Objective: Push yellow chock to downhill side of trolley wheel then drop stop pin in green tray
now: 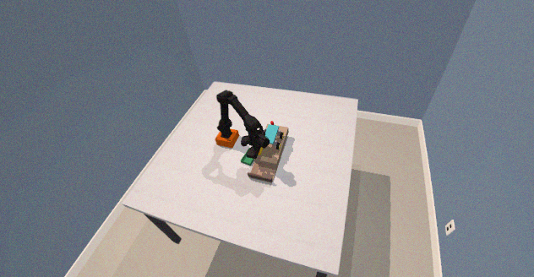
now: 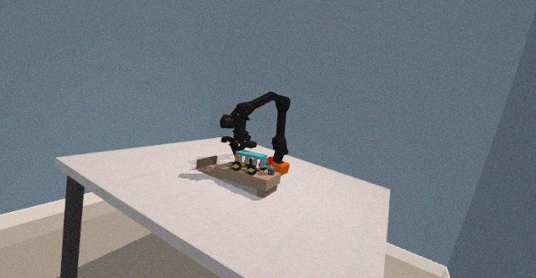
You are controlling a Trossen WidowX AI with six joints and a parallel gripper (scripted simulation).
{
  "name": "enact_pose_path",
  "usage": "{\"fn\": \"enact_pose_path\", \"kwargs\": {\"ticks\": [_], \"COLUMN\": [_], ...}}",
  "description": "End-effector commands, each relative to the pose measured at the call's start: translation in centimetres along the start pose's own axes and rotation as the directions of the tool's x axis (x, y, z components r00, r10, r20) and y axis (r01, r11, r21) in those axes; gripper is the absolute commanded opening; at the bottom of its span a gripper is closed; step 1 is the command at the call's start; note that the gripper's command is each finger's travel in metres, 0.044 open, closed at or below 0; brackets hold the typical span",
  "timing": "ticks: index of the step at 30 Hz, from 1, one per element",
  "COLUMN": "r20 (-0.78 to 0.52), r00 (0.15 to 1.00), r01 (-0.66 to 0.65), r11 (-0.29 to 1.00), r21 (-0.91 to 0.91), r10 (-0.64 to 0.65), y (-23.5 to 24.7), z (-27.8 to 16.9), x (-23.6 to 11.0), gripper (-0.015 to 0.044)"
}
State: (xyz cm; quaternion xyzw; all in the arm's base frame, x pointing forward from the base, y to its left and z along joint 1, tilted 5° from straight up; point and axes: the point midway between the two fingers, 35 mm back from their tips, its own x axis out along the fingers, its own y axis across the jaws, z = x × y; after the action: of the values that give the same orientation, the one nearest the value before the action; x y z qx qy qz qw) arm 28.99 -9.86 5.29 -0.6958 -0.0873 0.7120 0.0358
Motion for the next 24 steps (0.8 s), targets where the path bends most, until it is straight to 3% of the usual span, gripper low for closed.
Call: {"fn": "enact_pose_path", "kwargs": {"ticks": [1,18,24], "r20": [-0.006,-0.001,-0.001], "r00": [1.0,1.0,1.0], "r01": [0.004,-0.002,-0.002], "r11": [1.0,1.0,1.0], "r21": [0.001,0.001,0.001], "r10": [-0.004,0.002,0.002], "y": [-0.52,-0.55,-0.55], "z": [0.04,-0.01,-0.01], "x": [-0.08,-0.01,-0.01], "gripper": [0.0,0.0,0.0157]}}
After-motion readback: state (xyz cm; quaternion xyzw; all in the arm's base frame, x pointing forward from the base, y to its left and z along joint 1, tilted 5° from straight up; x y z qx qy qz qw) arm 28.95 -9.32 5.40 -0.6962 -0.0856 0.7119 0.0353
